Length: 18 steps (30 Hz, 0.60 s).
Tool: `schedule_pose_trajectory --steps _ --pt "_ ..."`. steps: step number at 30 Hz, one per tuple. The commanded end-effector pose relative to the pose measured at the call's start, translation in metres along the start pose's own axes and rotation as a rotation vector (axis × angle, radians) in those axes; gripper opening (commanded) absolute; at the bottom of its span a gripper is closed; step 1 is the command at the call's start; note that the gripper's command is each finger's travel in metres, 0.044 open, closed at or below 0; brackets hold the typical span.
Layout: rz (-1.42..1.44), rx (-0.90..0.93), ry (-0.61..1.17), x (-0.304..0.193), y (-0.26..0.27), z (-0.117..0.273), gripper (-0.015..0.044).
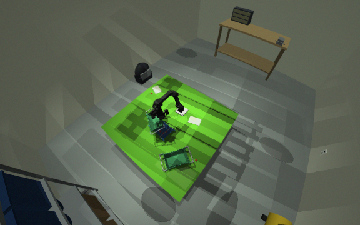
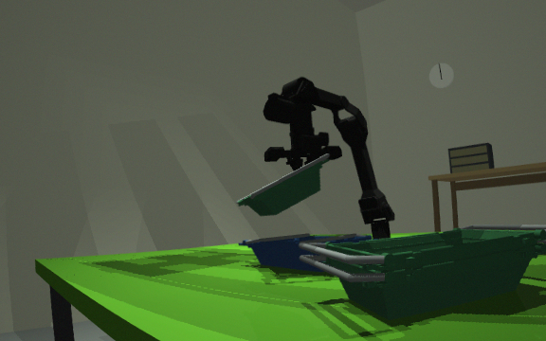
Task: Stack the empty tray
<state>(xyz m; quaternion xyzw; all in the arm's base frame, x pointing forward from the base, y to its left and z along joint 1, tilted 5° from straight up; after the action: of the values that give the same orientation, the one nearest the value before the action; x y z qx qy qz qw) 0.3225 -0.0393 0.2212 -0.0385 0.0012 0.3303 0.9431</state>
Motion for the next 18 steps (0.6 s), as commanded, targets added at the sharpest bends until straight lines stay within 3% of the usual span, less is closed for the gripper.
schedule_pose_trajectory --steps 1,18 --pt "0.084 -0.017 -0.006 0.008 0.006 0.004 0.0000" --pt "0.249 -0.016 -0.006 0.024 0.022 0.004 0.0000"
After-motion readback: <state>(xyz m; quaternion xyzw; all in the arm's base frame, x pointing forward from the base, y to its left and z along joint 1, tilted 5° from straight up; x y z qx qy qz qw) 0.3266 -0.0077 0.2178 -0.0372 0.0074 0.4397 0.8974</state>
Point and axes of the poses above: the point midway between the two fingers, 35 mm back from their tips, its own z axis back along the fingers, its own y axis across the jaws, x = y × z, the point moved 1 cm from there along z, back along the fingers, and after that the axes turned 13 degrees about -z, right-handed, at the moved point
